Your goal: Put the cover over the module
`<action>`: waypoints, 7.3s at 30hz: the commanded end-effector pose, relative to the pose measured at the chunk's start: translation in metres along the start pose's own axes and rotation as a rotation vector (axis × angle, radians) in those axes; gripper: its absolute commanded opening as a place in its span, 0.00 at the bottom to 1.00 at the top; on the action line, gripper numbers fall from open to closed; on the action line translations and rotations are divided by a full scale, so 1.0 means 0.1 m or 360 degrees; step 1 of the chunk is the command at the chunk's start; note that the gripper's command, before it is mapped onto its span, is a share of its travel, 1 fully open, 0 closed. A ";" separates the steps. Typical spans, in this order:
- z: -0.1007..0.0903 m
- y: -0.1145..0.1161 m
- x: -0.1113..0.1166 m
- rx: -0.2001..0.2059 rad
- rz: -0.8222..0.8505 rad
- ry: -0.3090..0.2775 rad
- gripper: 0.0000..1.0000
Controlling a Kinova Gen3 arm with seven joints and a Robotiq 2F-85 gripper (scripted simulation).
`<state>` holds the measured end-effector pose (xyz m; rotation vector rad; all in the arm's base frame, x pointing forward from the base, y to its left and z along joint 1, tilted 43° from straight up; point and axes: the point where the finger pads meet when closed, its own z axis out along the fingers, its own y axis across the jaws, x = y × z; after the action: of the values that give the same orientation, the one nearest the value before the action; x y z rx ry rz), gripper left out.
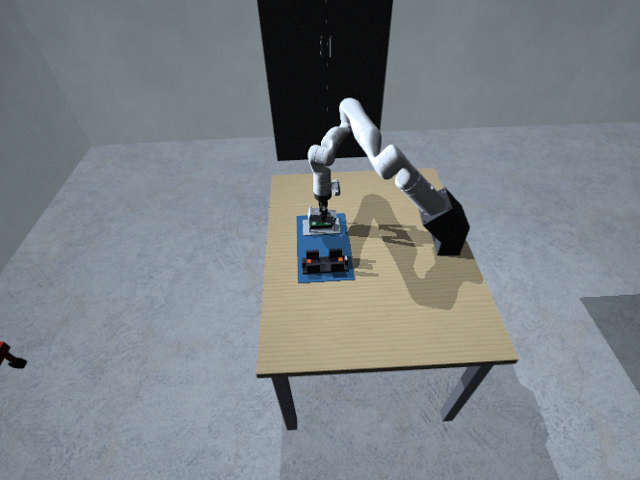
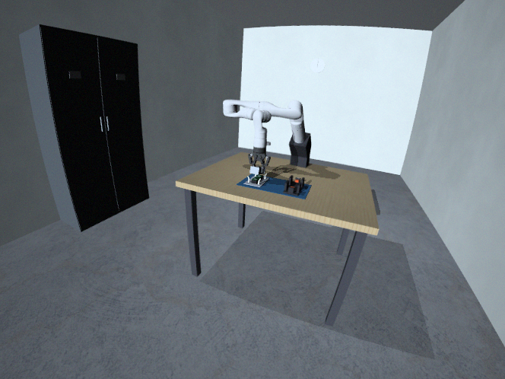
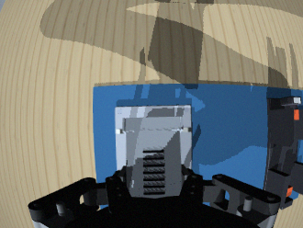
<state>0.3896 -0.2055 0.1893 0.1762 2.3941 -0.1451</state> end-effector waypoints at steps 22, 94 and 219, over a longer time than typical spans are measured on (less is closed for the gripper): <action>0.07 0.02 0.00 -0.0002 -0.0001 -0.0001 0.00; 0.22 0.01 0.00 -0.0003 -0.0001 -0.0001 0.00; 0.37 0.01 -0.03 -0.0003 -0.0001 -0.0001 0.00</action>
<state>0.4166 -0.2097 0.1631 0.1743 2.3944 -0.1421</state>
